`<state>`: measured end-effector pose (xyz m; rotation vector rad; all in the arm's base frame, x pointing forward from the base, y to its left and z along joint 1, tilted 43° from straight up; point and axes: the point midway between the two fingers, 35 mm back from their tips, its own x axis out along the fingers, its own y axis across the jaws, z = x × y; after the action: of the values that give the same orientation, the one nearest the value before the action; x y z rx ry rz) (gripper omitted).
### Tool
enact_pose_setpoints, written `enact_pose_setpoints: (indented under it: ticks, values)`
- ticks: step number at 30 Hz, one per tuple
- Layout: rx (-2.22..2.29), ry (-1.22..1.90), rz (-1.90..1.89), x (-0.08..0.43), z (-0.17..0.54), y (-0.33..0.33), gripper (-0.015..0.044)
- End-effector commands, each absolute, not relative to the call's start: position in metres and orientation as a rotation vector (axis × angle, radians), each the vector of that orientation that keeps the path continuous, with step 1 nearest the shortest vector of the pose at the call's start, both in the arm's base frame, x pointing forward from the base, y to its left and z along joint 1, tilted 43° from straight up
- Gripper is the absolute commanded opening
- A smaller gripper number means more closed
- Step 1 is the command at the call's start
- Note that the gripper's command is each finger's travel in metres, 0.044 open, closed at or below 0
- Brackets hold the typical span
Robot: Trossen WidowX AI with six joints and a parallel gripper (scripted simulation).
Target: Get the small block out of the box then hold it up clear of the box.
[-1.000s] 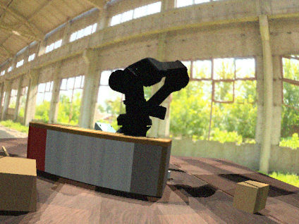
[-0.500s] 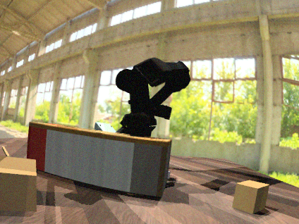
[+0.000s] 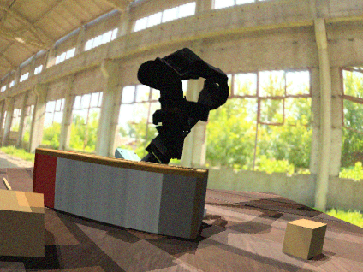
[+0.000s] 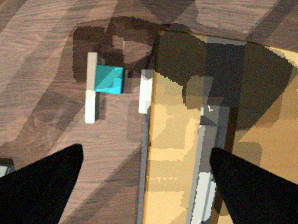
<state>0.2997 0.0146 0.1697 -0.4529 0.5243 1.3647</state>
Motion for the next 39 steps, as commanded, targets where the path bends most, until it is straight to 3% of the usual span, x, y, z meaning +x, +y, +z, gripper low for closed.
enact_pose_setpoints:
  ticks: [1, 12, 28, 39]
  values:
    - [-0.732, 0.384, 1.396, 0.292, 0.178, 0.023, 0.0295]
    - [-2.018, -0.317, 1.285, 0.264, 0.218, 0.05, 0.0285]
    - [-2.038, -0.327, 1.281, 0.264, 0.217, 0.052, 0.0285]
    - [-2.035, -0.333, 1.275, 0.272, 0.152, 0.115, 0.0285]
